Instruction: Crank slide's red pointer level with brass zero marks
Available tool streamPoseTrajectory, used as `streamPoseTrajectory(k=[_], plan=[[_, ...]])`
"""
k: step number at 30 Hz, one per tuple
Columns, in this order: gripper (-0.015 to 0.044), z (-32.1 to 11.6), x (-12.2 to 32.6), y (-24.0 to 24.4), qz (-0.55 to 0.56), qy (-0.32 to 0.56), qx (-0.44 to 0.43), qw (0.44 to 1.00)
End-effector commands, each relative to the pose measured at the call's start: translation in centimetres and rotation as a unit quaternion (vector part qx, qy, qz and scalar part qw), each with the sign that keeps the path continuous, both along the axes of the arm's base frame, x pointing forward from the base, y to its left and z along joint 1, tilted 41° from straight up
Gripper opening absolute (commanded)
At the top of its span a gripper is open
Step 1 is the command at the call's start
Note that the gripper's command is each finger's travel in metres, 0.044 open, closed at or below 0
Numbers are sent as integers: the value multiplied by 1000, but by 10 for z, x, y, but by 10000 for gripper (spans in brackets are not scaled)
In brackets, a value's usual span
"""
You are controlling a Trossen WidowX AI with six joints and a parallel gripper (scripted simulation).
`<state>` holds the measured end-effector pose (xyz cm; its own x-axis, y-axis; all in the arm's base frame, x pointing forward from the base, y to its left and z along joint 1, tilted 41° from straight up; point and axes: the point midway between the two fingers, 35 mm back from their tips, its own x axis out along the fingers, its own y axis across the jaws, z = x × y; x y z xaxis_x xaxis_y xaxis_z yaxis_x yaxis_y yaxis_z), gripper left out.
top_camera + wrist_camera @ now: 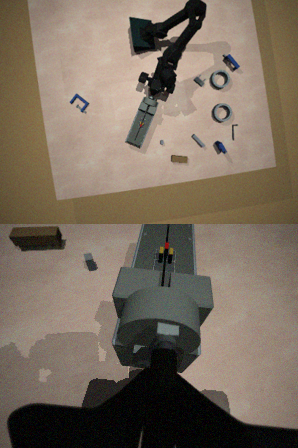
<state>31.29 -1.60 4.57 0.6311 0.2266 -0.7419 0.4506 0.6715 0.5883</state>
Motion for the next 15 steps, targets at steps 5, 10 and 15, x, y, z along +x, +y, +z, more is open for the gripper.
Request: streamPoseTrajectory(k=[5,10,15], plan=[[0,-7,-5,-5,-9,9,-5,1000],[0,-8,-5,-6,-9,9,-5,1000],[0,-8,-5,-6,-9,9,-5,1000]])
